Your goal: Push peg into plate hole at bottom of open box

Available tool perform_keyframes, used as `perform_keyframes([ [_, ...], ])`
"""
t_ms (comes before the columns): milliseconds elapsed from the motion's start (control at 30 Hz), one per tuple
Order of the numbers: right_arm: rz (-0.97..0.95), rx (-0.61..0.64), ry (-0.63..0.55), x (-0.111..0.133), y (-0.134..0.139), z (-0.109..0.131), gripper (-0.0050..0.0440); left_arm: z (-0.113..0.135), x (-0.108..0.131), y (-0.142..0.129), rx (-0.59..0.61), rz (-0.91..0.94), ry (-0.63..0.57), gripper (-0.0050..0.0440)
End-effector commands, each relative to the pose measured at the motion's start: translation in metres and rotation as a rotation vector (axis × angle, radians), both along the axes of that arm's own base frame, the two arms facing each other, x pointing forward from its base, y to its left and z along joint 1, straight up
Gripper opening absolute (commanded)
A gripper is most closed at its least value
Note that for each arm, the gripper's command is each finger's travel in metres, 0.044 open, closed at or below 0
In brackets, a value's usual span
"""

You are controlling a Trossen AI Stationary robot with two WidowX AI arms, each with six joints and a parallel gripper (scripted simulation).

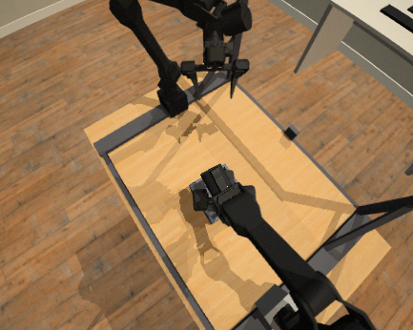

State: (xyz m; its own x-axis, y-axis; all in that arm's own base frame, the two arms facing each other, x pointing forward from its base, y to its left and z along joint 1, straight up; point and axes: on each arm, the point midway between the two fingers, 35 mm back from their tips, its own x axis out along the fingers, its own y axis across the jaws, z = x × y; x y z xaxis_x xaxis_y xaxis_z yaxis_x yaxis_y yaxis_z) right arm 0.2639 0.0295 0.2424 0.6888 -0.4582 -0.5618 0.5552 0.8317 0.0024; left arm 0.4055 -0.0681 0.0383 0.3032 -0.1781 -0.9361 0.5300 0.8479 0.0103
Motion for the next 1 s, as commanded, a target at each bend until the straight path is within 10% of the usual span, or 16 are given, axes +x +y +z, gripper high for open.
perform_keyframes([
  [0,0.0,0.008,-0.015,0.0,0.0,0.005,0.044,0.017,-0.002,-0.007,-0.006,0.139,-0.024,0.044],
  [967,0.0,0.008,-0.015,0.0,0.0,0.005,0.044,0.024,-0.004,-0.014,-0.016,0.378,-0.01,0.044],
])
